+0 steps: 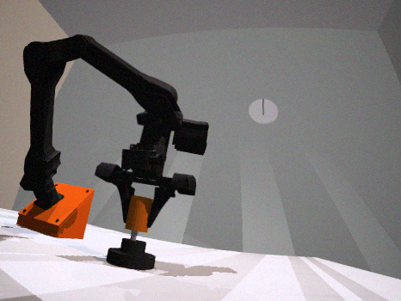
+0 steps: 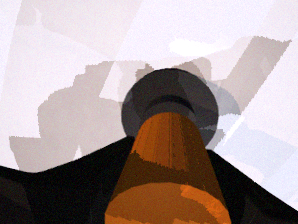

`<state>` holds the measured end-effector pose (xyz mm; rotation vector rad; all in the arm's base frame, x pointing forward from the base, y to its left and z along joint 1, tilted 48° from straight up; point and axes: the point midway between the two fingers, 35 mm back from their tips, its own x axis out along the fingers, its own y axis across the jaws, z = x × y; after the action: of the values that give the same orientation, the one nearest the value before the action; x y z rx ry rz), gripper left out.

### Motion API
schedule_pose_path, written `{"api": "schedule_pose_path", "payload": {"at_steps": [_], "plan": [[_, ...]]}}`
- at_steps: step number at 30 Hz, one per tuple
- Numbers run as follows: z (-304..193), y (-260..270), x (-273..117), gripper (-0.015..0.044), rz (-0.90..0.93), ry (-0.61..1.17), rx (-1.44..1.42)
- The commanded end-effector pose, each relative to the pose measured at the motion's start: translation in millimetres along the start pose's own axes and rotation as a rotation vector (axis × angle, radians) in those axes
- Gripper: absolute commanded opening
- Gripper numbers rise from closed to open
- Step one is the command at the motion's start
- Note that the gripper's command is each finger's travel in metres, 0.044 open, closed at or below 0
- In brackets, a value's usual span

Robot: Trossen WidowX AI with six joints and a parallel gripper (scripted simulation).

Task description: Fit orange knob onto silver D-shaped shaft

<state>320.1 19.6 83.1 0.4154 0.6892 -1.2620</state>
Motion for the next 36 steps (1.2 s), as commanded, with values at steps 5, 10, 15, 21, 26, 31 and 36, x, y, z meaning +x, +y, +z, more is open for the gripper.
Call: {"api": "schedule_pose_path", "payload": {"at_steps": [5, 10, 15, 21, 26, 31, 36], "plan": [[1.0, 0.8, -4.2, 0.0000, 0.003, -0.001, 0.004], [0.9, 1.3, -4.8, 0.0000, 0.003, -0.001, 0.092], [-0.3, 1.5, -3.4, 0.0000, 0.003, -0.001, 0.214], [-0.5, 0.6, -1.2, 0.0000, 0.003, -0.001, 0.214], [0.3, 0.6, 0.1, 0.0000, 0.003, -0.001, 0.214], [0.6, 0.7, 0.6, 0.0000, 0.003, -0.001, 0.214], [0.4, 0.7, -2.0, 0.0000, 0.003, -0.001, 0.214]]}}
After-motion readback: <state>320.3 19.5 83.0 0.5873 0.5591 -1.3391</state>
